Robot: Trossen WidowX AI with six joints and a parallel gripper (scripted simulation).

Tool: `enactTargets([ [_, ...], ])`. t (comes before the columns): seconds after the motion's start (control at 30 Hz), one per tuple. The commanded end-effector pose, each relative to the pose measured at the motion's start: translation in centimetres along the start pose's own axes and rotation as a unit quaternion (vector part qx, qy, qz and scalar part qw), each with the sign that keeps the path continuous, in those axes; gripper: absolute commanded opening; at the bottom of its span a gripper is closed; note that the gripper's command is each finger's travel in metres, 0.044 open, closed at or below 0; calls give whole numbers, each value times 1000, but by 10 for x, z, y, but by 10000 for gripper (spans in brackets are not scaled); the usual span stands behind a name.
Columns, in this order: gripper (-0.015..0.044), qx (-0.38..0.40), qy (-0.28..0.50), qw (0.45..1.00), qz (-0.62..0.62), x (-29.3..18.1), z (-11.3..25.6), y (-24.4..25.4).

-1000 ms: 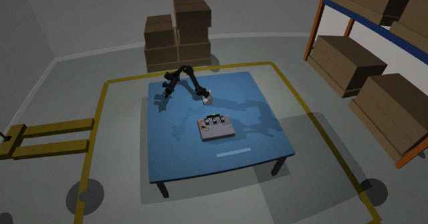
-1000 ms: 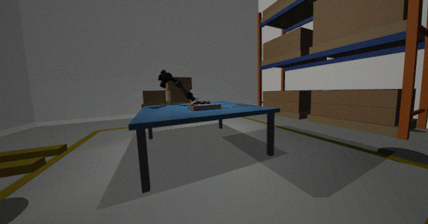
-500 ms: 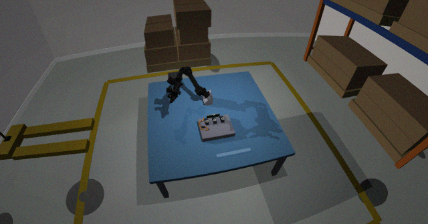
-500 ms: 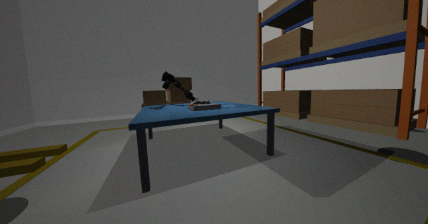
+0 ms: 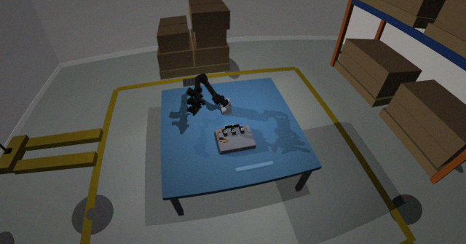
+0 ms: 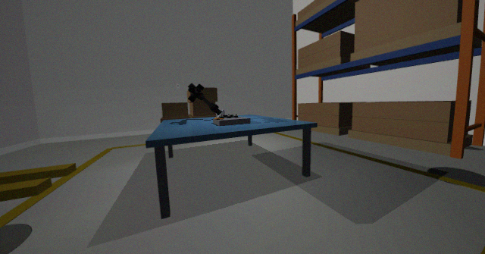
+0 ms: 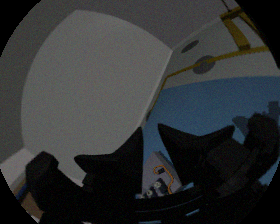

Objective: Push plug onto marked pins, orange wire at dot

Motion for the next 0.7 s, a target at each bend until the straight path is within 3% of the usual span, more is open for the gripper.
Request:
enactTargets([
  [0.0, 115, 38, 10, 999, 15, -15, -5, 8],
  [0.33, 115, 141, 33, 988, 53, -57, -10, 28],
  [0.67, 115, 100, 99, 983, 115, -71, -34, 29],
])
Point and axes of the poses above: the point midway between the two fingers, 35 mm back from their tips, its own z axis back along the fingers, its own y axis across the jaws, x = y × z, the point moved 5 cm from there along z, back along the fingers, and after that the axes turned 11 degrees about -z, right-handed, at the moved point
